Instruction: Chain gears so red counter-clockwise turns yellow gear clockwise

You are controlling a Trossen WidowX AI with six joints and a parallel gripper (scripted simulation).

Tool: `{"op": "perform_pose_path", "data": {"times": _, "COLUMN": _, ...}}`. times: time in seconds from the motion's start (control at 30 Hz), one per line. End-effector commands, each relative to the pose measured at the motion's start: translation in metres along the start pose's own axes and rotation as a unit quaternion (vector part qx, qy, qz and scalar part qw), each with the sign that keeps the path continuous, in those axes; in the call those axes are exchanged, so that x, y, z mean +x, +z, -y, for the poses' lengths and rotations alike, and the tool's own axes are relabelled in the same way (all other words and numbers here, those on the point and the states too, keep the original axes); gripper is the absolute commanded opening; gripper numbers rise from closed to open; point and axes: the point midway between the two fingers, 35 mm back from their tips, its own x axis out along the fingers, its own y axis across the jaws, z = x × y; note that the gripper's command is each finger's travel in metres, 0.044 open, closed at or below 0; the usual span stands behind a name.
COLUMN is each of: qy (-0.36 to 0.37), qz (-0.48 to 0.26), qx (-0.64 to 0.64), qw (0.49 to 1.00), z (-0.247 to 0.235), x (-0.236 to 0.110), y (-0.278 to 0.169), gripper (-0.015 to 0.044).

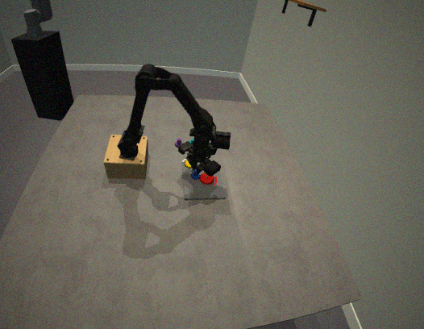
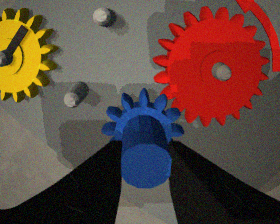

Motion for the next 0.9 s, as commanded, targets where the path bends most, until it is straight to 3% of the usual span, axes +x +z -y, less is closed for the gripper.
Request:
{"op": "perform_pose_path", "data": {"times": 0.0, "qy": 0.000, "qz": -0.001, "qx": 0.029, "qw": 1.000, "z": -0.0009, "x": 0.0015, "y": -0.0005, "gripper": 0.0000}}
{"op": "perform_pose_path", "data": {"times": 0.5, "qy": 0.000, "qz": -0.002, "qx": 0.226, "qw": 0.974, "z": 0.0003, "x": 0.0022, "y": -0.0013, "gripper": 0.0000}}
{"op": "perform_pose_path", "data": {"times": 0.87, "qy": 0.000, "qz": -0.002, "qx": 0.142, "qw": 0.990, "z": -0.0014, "x": 0.0037, "y": -0.0005, "gripper": 0.0000}}
